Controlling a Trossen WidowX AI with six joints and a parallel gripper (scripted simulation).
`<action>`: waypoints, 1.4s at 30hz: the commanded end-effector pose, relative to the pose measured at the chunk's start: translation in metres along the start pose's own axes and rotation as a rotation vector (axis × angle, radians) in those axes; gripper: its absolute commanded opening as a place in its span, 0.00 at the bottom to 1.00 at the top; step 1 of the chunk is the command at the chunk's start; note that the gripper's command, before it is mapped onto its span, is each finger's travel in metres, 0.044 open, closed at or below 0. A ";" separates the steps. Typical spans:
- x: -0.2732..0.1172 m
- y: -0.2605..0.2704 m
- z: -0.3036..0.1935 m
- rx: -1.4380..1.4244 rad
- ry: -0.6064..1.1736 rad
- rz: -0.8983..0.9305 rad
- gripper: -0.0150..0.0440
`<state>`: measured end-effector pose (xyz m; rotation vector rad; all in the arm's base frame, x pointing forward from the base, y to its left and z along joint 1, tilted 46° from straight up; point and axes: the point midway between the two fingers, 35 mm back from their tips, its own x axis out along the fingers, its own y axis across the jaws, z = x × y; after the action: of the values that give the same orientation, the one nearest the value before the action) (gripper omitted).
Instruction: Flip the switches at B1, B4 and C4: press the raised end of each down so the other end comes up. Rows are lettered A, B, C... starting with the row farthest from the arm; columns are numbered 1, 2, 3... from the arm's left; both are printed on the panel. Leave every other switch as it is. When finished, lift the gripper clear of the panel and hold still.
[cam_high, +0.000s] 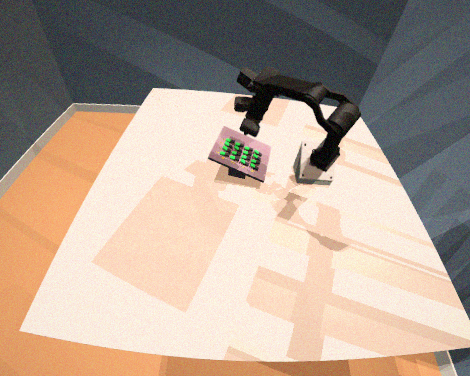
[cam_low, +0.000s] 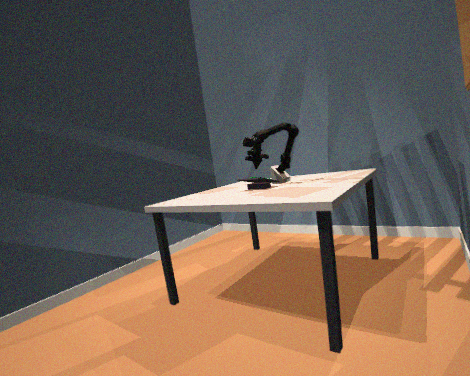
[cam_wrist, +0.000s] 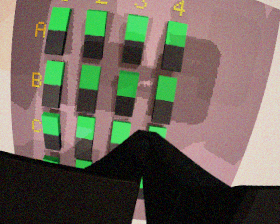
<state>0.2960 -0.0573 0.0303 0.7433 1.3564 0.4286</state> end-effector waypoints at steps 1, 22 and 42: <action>0.003 -0.017 -0.009 -0.003 0.013 0.007 0.25; 0.051 -0.016 -0.011 -0.003 -0.014 0.009 0.25; 0.063 -0.016 -0.011 -0.003 -0.014 0.009 0.25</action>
<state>0.2949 -0.0247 -0.0260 0.7411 1.3391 0.4335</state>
